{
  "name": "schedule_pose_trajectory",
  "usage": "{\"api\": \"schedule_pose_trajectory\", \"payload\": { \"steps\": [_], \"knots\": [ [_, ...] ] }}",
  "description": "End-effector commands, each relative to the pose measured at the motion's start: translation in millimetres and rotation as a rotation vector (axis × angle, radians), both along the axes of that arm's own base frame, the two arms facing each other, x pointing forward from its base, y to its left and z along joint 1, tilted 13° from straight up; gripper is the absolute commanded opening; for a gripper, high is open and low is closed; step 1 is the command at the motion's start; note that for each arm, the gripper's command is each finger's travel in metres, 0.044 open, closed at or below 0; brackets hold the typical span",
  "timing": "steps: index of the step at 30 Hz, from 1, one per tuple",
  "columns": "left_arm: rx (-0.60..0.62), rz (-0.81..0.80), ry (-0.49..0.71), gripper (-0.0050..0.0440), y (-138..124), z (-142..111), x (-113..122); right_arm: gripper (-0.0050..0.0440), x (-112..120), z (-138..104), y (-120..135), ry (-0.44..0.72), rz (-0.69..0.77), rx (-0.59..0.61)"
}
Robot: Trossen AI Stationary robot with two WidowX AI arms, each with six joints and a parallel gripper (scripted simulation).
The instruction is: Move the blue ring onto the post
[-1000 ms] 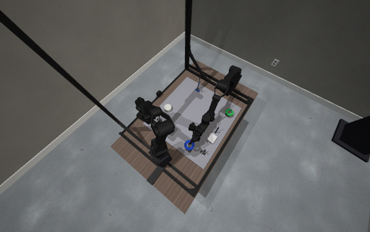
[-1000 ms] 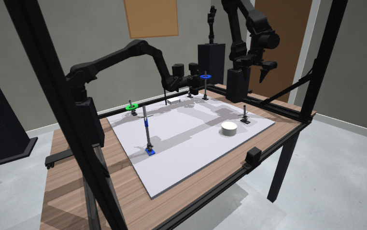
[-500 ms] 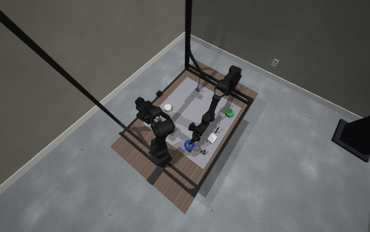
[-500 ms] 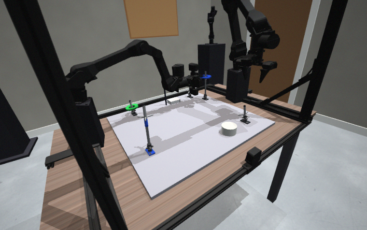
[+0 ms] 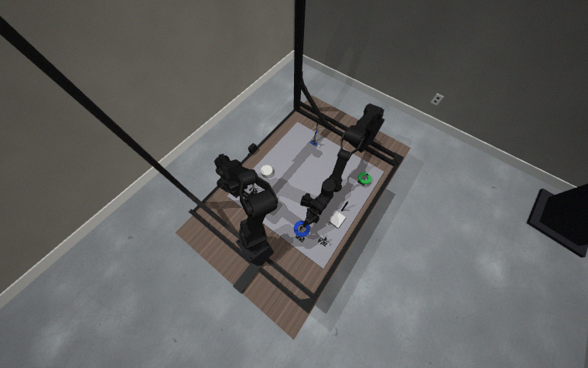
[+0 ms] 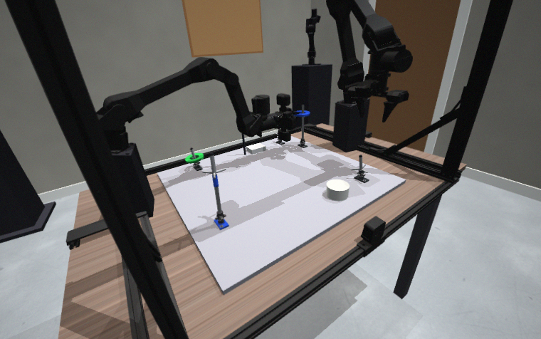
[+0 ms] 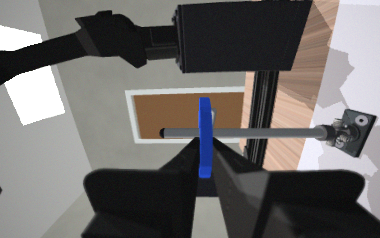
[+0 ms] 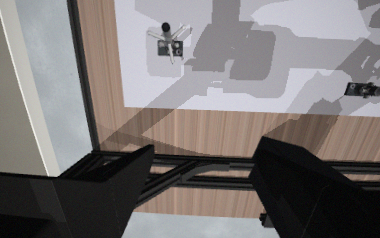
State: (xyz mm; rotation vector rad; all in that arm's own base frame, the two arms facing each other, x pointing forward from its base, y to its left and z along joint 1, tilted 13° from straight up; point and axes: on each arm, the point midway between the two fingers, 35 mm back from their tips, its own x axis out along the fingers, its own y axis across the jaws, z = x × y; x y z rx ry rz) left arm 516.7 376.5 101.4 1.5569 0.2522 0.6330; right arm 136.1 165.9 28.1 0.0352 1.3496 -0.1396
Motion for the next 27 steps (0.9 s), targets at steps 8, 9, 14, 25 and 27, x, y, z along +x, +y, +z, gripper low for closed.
{"api": "schedule_pose_trajectory", "payload": {
  "steps": [8,9,14,25,27],
  "knots": [
    [-0.001,0.003,0.005,0.0,-4,36,-10,0.04,0,0,0,-0.003,-0.005,0.002],
    [-0.001,0.003,0.005,0.0,-5,41,-11,0.04,0,0,0,-0.003,-0.005,0.002],
    [-0.001,0.003,0.005,0.0,-9,63,-18,0.04,0,0,0,-0.003,-0.005,0.002],
    [-0.002,0.003,0.003,0.0,-31,72,-21,0.04,0,0,0,-0.003,-0.005,0.002],
    [-0.002,0.002,0.002,0.0,-41,74,-22,0.04,0,0,0,-0.003,-0.005,0.002]
  ]
}}
